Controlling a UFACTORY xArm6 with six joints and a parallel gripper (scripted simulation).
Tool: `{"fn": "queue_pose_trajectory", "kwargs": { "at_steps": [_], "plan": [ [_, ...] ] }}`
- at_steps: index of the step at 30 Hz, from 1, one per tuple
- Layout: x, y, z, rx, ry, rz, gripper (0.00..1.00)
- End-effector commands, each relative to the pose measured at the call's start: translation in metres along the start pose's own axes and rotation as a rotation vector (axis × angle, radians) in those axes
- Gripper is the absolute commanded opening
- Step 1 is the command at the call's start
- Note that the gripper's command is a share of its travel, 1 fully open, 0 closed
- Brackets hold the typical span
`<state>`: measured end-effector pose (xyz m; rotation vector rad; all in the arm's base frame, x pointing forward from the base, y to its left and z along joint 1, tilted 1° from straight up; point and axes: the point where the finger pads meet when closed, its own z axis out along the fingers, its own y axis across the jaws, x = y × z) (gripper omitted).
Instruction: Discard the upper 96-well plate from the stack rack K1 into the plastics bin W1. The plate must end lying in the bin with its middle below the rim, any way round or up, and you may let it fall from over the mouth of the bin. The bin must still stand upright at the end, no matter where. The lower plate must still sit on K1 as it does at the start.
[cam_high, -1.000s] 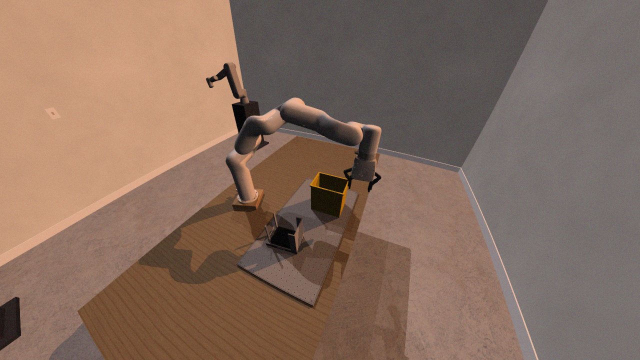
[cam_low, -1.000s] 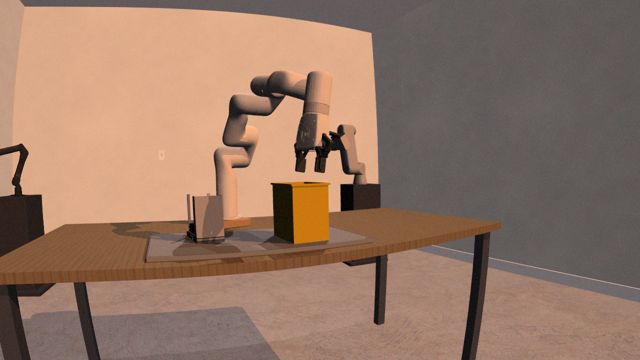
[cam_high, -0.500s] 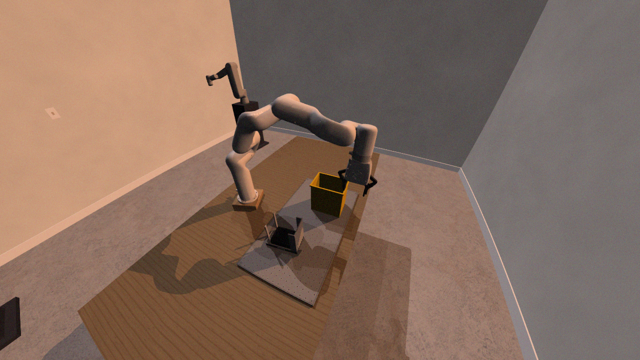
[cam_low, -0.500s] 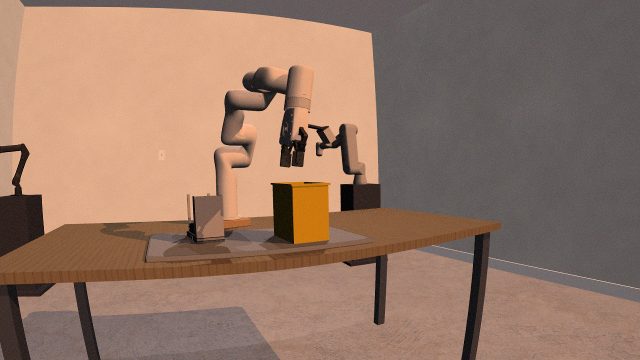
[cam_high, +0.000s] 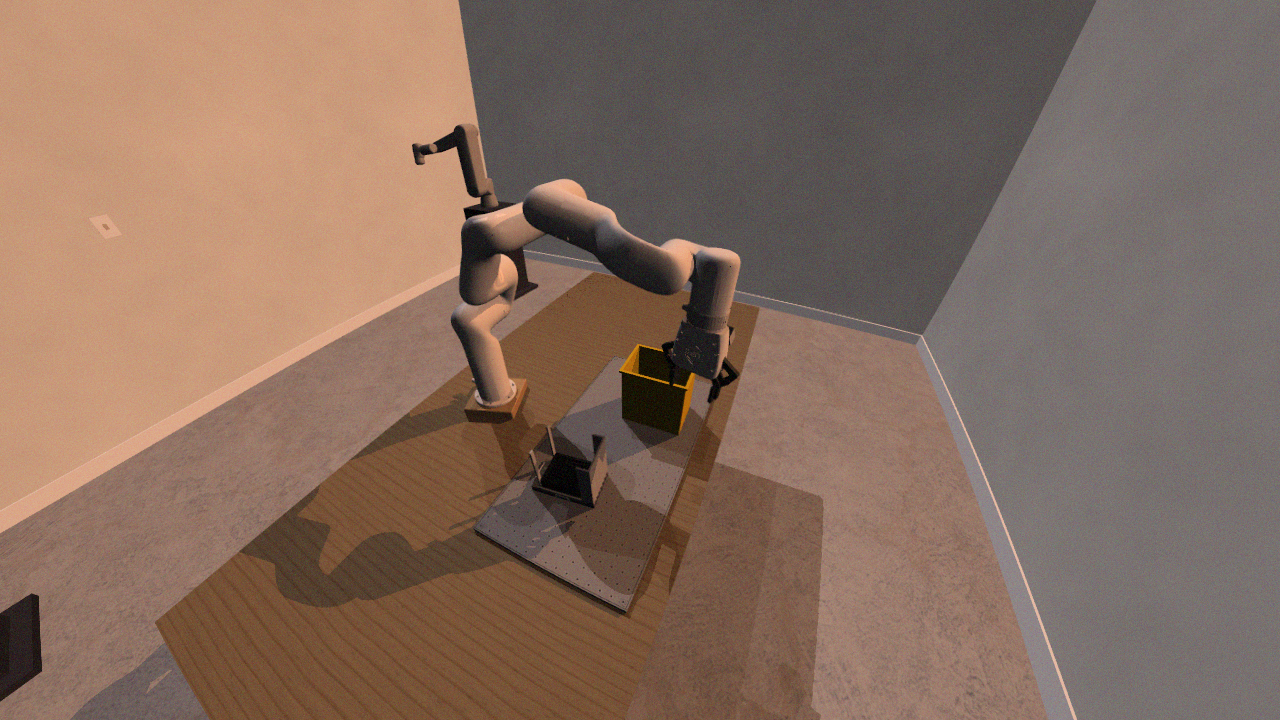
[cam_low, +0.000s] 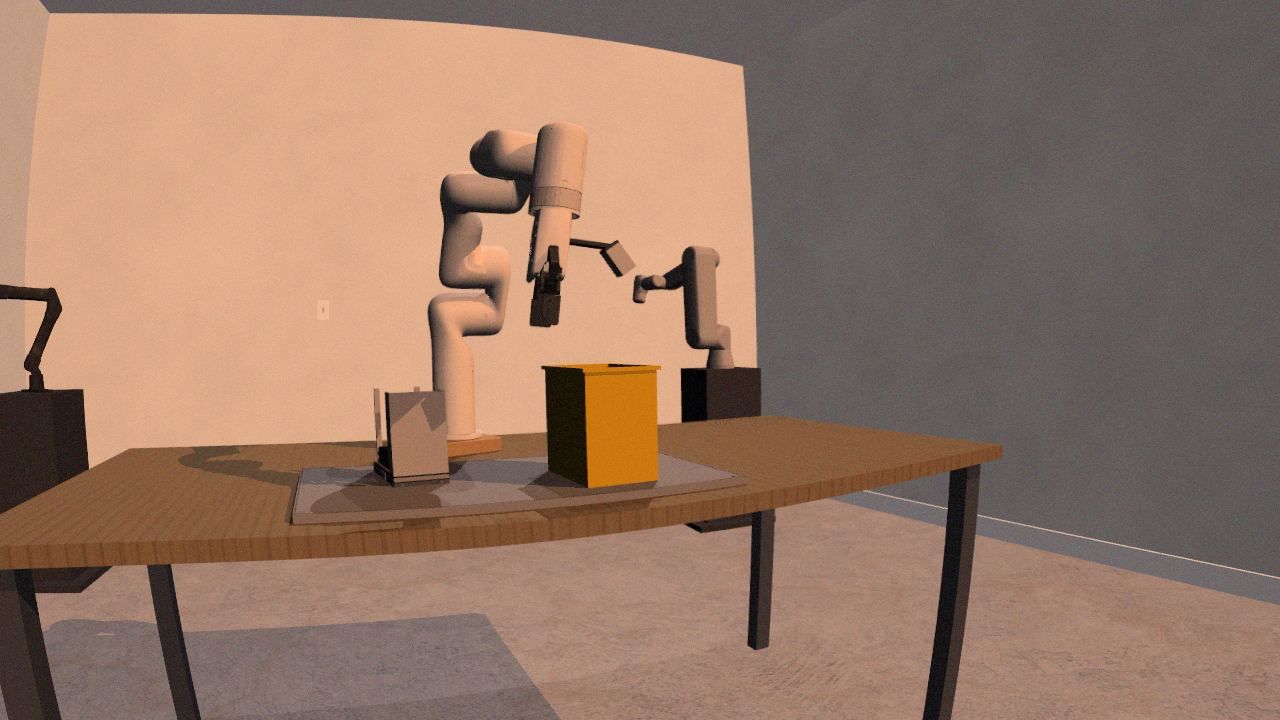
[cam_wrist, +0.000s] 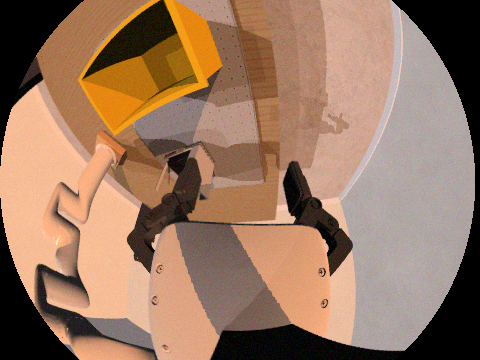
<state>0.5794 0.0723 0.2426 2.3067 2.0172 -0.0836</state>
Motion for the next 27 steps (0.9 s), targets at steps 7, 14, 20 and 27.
{"fn": "queue_pose_trajectory", "kwargs": {
  "at_steps": [7,14,20,27],
  "plan": [
    [-0.041,-0.014,-0.006,-0.002,0.014,0.15,1.0],
    [-0.059,-0.022,-0.007,0.006,0.025,0.281,1.0],
    [-0.082,-0.034,-0.008,0.011,0.032,0.381,1.0],
    [-0.105,-0.048,-0.007,0.017,0.039,0.479,1.0]
  ]
}}
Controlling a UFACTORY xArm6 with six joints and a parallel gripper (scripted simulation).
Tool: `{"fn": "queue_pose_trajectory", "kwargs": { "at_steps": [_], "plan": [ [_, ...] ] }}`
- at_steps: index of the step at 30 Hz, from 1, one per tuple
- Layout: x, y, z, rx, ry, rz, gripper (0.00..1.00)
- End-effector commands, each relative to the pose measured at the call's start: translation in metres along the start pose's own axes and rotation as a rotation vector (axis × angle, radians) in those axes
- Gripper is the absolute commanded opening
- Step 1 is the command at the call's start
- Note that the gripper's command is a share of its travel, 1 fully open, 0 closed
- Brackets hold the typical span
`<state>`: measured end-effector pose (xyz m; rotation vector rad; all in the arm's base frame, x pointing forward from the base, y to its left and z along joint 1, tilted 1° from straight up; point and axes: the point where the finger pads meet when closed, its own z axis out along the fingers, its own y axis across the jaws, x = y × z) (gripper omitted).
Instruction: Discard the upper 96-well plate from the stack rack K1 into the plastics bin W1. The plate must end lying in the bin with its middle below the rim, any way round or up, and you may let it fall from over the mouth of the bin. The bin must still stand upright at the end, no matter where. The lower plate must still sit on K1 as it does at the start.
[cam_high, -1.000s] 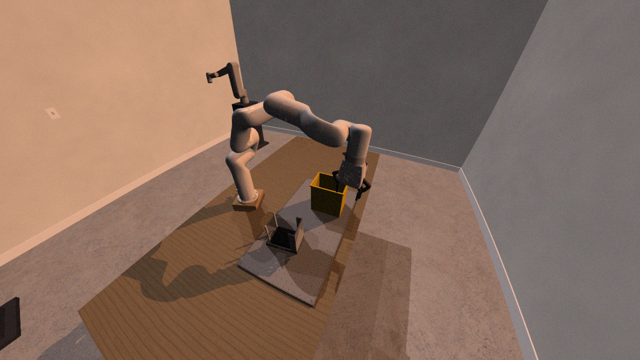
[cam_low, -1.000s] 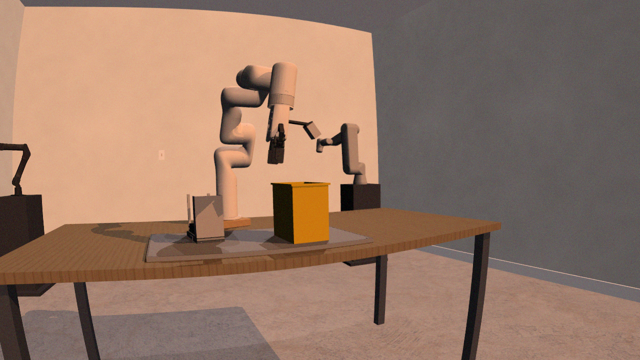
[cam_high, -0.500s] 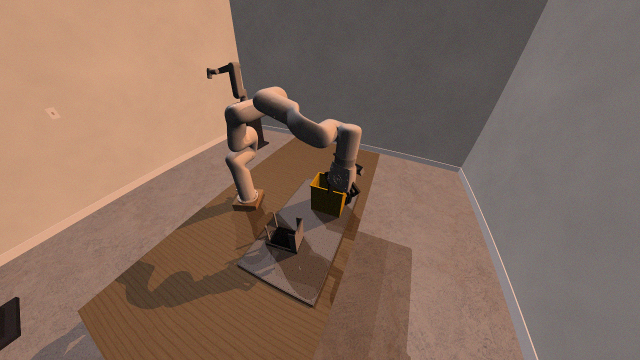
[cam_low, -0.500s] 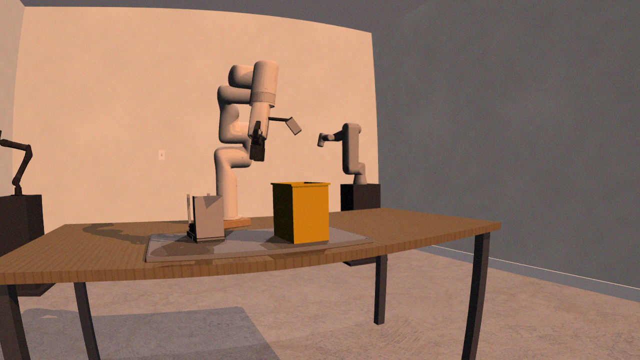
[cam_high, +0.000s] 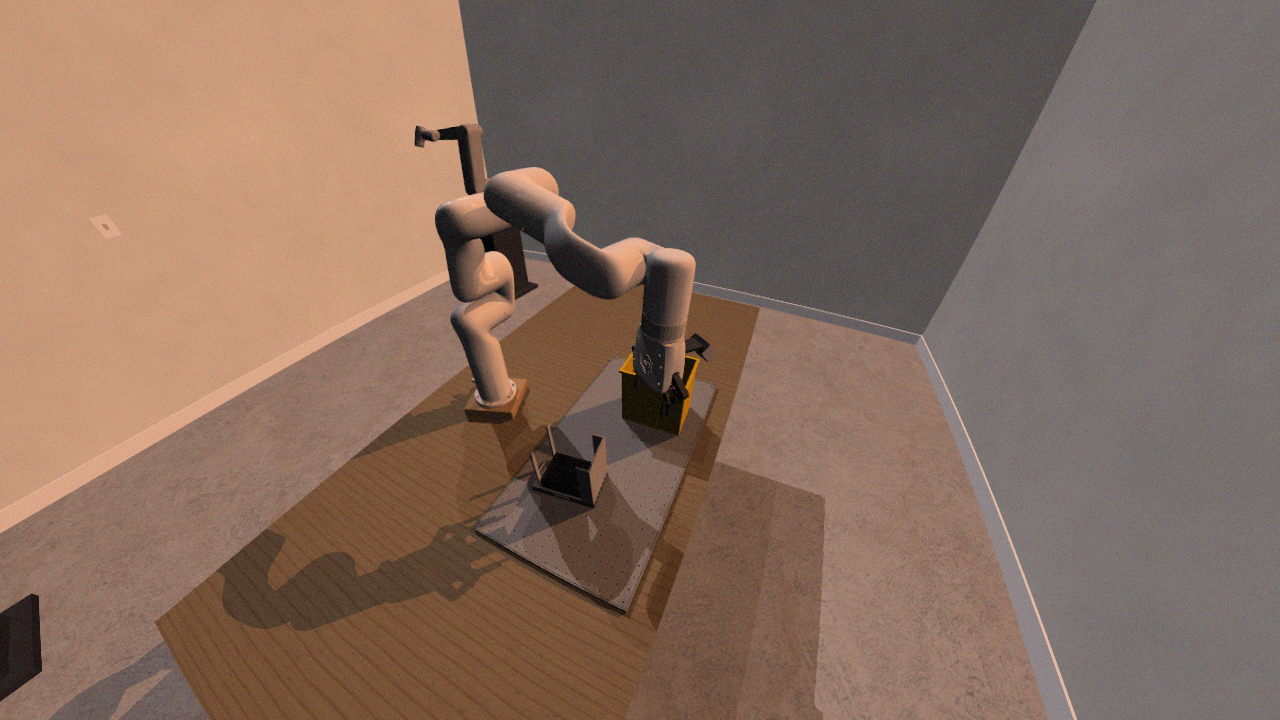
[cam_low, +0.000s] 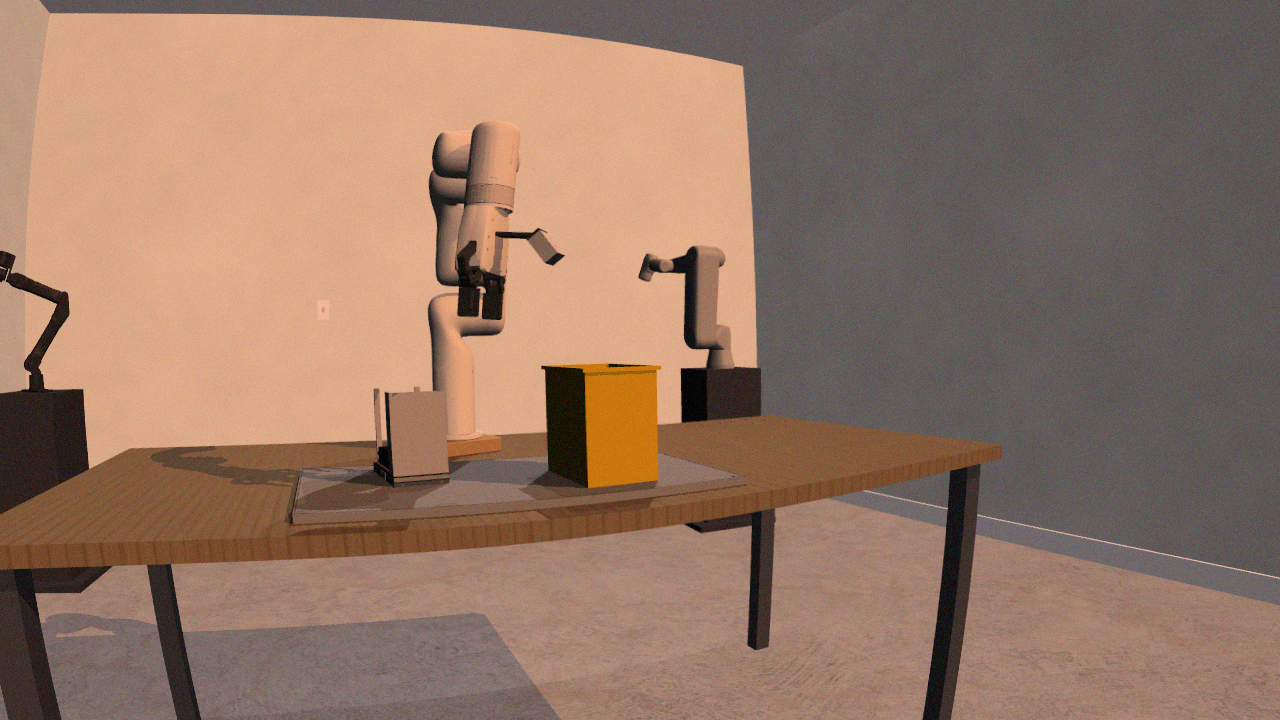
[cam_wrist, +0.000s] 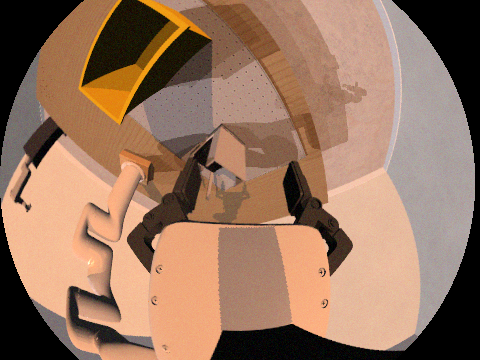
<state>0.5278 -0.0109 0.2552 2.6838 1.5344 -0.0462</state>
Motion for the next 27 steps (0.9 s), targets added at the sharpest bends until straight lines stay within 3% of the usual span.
{"fn": "queue_pose_trajectory", "kwargs": {
  "at_steps": [1,27],
  "plan": [
    [-0.021,-0.003,-0.003,-0.002,0.013,0.114,1.0],
    [-0.107,-0.032,0.003,0.022,0.038,0.512,1.0]
  ]
}}
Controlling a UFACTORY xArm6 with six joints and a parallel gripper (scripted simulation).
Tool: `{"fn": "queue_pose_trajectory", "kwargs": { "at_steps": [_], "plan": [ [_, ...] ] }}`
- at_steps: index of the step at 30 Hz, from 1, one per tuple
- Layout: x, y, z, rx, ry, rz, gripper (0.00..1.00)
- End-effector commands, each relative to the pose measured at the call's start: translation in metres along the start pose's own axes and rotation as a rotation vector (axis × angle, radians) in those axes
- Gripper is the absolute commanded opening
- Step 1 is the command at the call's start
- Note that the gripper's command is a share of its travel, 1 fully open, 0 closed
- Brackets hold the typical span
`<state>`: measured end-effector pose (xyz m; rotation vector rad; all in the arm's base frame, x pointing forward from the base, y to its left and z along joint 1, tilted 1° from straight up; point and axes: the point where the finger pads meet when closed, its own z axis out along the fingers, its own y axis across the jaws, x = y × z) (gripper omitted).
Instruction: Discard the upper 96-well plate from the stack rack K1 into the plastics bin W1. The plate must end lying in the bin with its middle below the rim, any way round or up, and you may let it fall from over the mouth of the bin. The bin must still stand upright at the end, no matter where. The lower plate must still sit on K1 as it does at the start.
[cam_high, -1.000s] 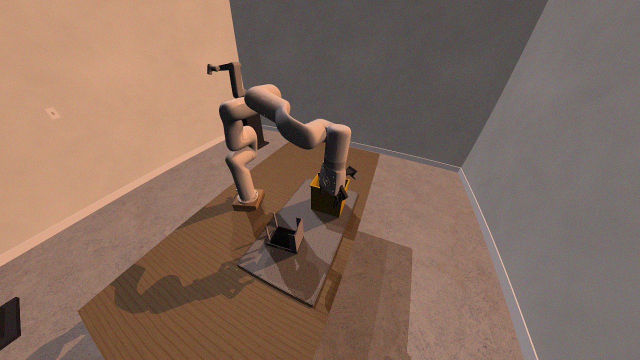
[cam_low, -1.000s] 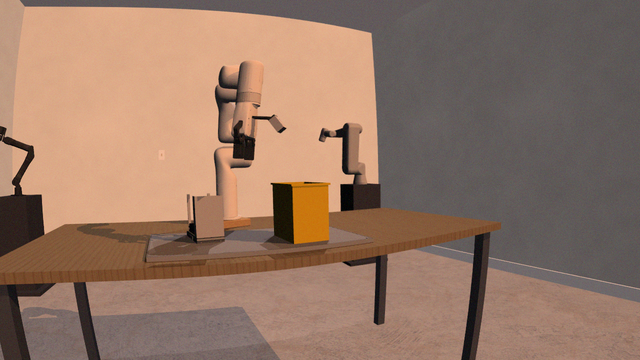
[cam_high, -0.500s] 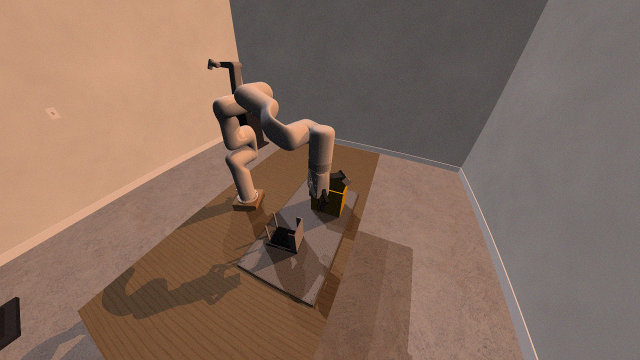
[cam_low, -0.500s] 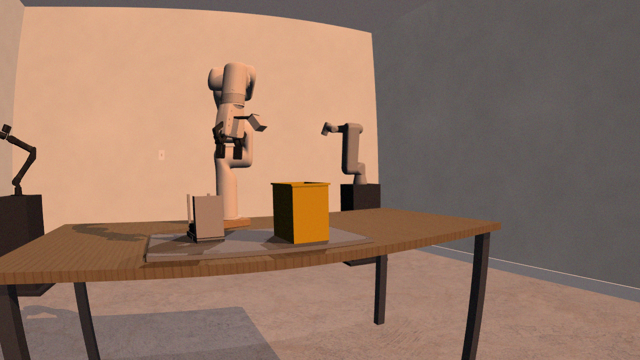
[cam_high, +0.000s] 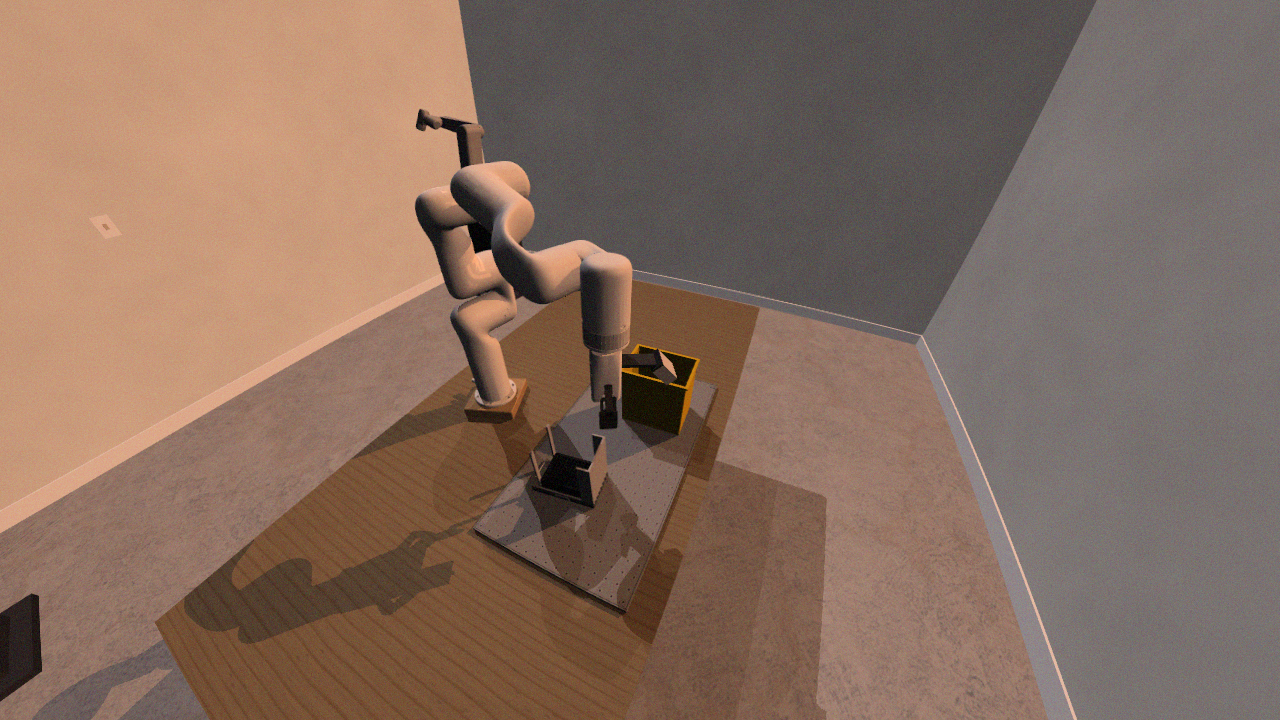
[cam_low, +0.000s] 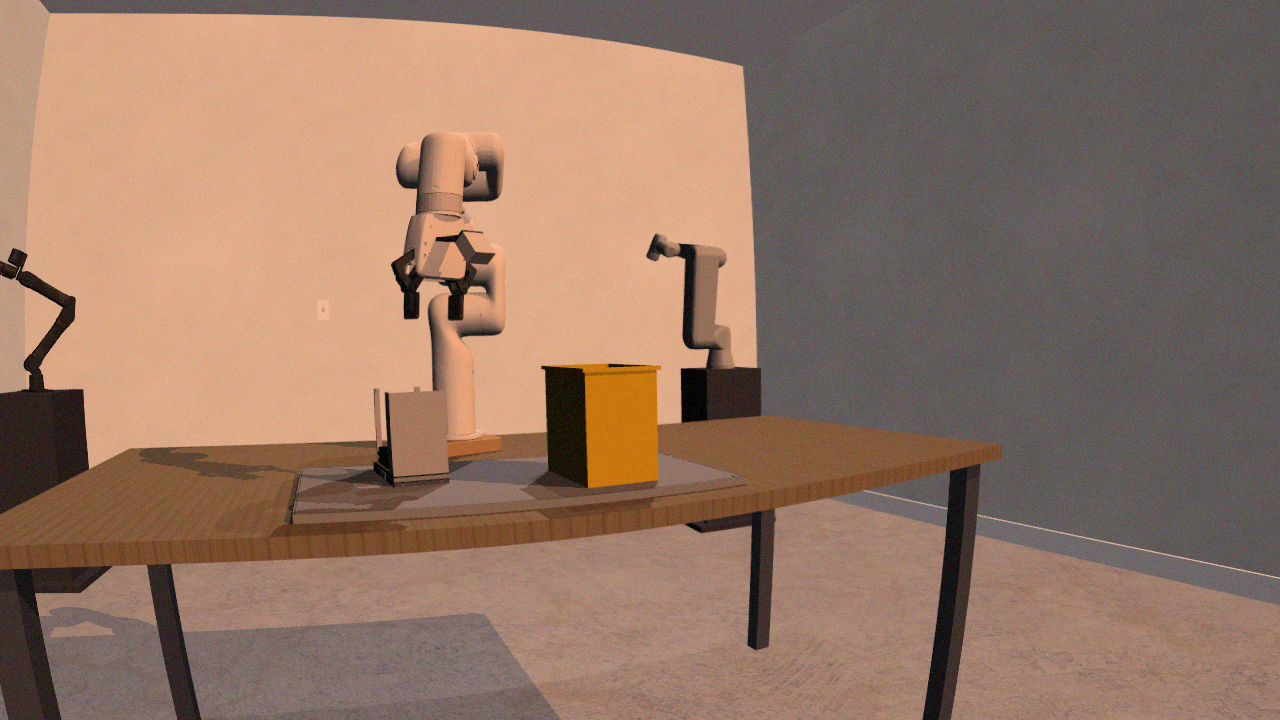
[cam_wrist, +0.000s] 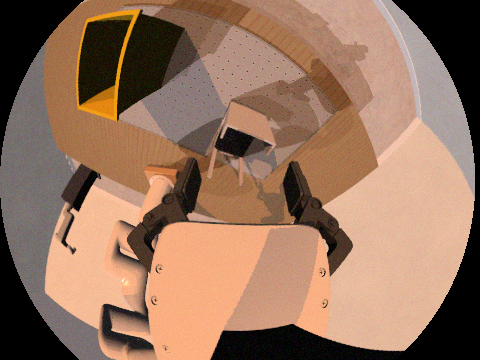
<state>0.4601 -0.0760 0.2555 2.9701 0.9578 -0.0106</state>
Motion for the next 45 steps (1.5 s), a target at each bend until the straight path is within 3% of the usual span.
{"fn": "queue_pose_trajectory", "kwargs": {
  "at_steps": [1,11,19,37,45],
  "plan": [
    [-0.023,0.001,0.0,0.002,0.013,0.13,1.0],
    [-0.052,-0.002,0.004,0.01,0.021,0.264,1.0],
    [-0.087,-0.007,0.011,0.018,0.028,0.398,1.0],
    [-0.087,-0.007,0.011,0.018,0.028,0.398,1.0],
    [-0.087,-0.007,0.021,0.018,0.028,0.398,1.0]
  ]
}}
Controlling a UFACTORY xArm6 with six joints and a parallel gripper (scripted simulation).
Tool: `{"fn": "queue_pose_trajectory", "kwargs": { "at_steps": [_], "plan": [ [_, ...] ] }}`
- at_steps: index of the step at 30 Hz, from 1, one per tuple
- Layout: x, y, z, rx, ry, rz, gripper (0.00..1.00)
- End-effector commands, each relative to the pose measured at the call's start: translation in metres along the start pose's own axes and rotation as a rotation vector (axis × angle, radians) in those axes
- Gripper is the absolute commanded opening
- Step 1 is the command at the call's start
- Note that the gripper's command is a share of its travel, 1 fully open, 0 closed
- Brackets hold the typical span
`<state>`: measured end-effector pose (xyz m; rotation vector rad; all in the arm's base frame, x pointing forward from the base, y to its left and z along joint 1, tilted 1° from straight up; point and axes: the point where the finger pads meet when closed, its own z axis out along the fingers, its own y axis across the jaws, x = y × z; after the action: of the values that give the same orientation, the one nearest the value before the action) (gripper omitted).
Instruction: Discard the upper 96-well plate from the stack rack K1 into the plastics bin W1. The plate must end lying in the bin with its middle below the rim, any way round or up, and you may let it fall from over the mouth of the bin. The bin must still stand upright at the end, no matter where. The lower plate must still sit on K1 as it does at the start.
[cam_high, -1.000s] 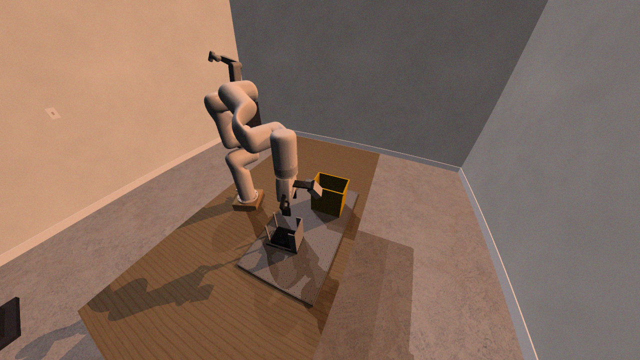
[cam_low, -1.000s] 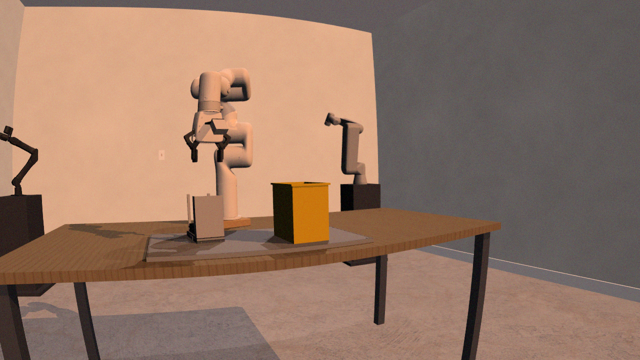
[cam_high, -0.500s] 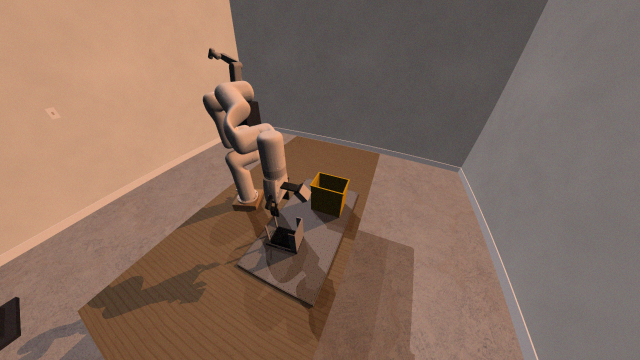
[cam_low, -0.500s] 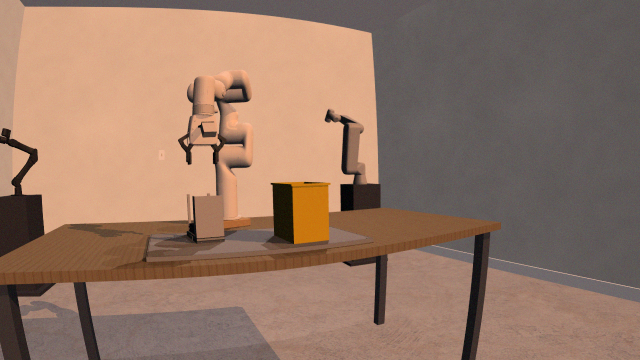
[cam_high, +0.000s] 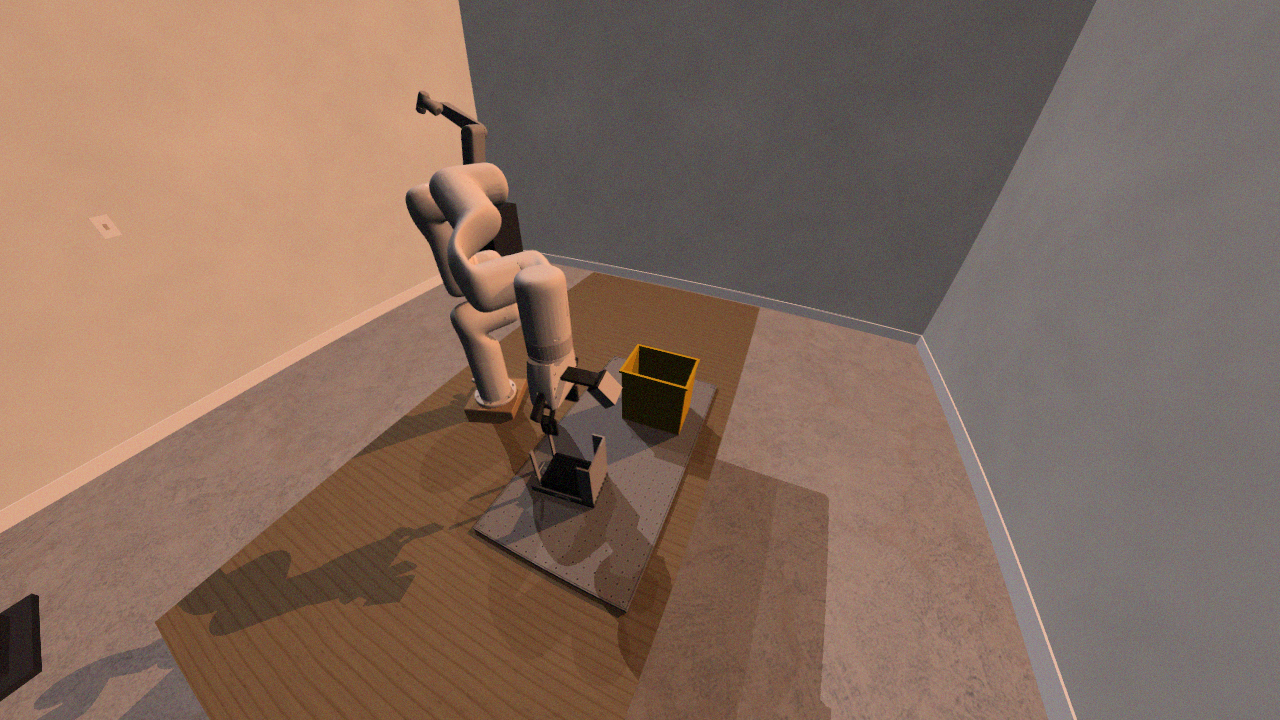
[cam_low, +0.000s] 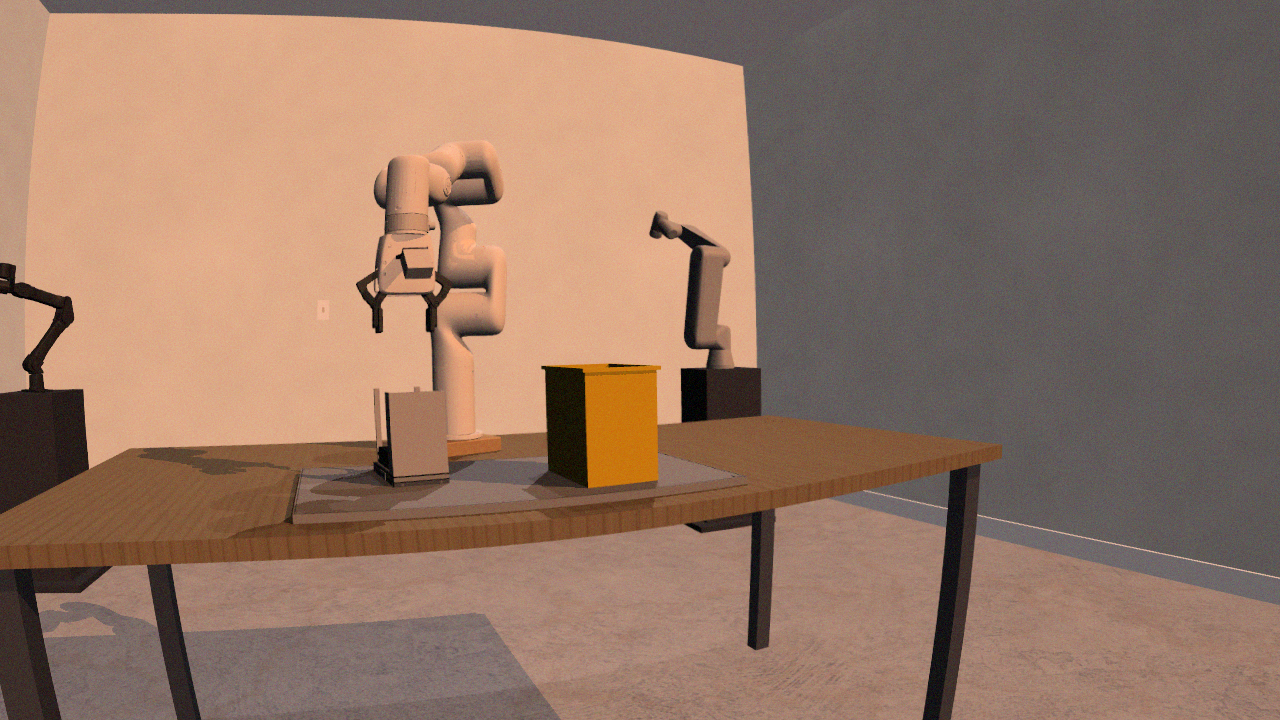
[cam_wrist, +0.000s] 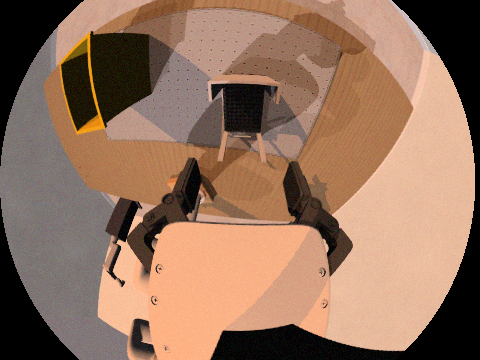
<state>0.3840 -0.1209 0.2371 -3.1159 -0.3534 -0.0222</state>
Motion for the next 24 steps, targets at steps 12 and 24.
{"fn": "queue_pose_trajectory", "kwargs": {
  "at_steps": [12,24],
  "plan": [
    [0.001,0.001,0.022,-0.002,0.004,0.0,1.0],
    [0.001,0.001,0.039,-0.002,0.004,0.0,1.0]
  ]
}}
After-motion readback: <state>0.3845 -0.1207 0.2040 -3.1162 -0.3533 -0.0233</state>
